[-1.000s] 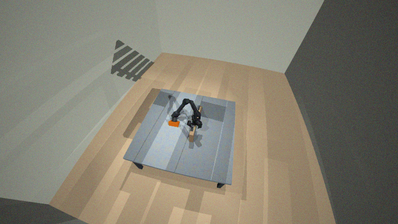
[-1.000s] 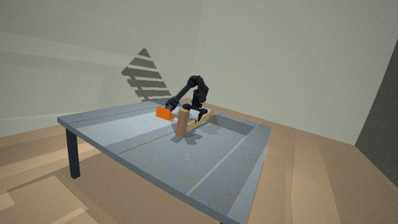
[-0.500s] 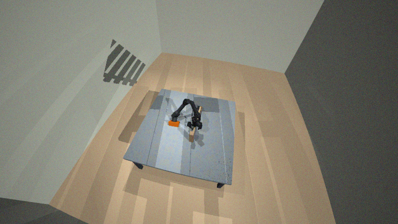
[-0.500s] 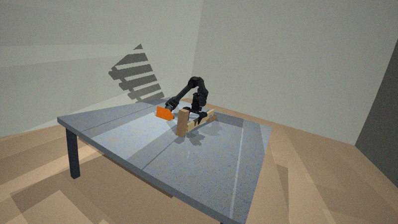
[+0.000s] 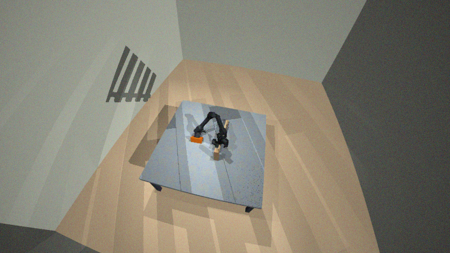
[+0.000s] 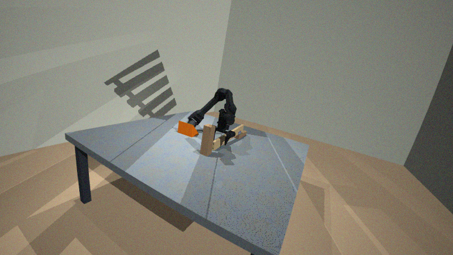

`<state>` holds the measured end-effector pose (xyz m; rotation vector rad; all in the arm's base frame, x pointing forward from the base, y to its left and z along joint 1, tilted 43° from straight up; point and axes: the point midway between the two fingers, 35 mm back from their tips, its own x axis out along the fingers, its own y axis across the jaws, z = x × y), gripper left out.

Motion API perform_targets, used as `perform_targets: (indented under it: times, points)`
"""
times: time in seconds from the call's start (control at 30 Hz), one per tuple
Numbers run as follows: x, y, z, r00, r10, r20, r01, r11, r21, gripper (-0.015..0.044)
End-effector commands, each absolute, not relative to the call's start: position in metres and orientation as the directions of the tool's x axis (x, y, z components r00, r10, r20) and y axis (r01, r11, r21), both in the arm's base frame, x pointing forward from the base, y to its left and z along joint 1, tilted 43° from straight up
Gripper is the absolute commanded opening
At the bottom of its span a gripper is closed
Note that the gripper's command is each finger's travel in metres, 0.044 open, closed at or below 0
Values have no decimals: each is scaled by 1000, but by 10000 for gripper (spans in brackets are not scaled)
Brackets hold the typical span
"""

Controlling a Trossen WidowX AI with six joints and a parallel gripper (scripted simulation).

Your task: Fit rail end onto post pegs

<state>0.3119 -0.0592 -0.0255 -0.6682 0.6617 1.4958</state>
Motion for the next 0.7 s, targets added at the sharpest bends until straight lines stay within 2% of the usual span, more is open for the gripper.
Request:
perform_targets:
  times: [0.0,0.23,0.67]
  points:
    - [309,-52,-31,-32,668,-743,-999,-26,21,440]
    - [308,-46,-37,-33,669,-743,-999,-26,21,440]
    - [308,-46,-37,-33,669,-743,-999,-26,21,99]
